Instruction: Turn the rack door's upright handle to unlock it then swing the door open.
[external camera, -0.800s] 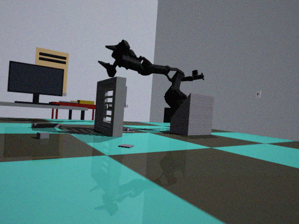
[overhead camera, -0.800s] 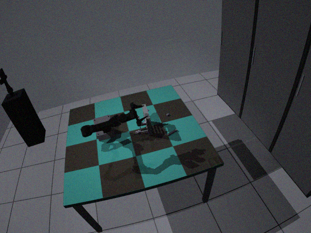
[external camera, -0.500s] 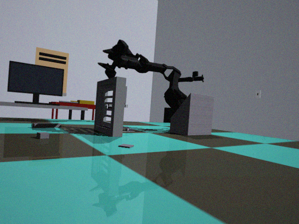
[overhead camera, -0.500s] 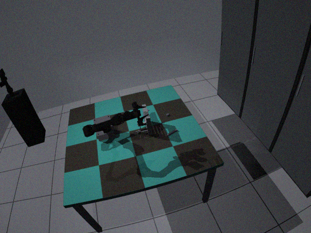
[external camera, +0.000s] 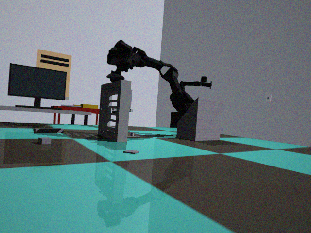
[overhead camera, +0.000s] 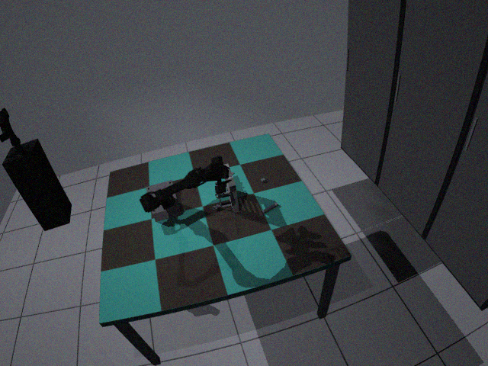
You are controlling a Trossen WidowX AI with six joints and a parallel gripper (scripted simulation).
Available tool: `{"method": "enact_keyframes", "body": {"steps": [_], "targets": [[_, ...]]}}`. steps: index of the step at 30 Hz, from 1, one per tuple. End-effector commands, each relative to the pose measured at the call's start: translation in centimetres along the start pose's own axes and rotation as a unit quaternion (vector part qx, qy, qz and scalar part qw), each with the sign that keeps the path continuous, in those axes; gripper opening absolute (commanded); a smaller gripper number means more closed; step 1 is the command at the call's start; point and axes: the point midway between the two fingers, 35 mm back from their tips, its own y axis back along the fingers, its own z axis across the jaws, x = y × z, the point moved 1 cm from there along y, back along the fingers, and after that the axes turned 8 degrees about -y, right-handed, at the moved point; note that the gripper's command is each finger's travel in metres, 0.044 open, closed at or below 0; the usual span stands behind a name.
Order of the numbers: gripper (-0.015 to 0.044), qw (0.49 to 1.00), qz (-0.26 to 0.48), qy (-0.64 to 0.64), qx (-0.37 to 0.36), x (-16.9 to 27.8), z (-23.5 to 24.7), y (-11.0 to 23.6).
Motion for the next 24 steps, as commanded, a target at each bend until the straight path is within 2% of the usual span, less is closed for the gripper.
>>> {"method": "enact_keyframes", "body": {"steps": [1, 12, 24], "targets": [[0.0295, 0.999, 0.040, -0.001, 0.033, 1.0, 0.2, -0.6], [0.0295, 0.976, 0.156, 0.034, 0.149, 4.7, 0.0, -1.5], [0.0295, 0.926, 0.234, 0.105, 0.278, 7.1, -0.2, -0.9]]}}
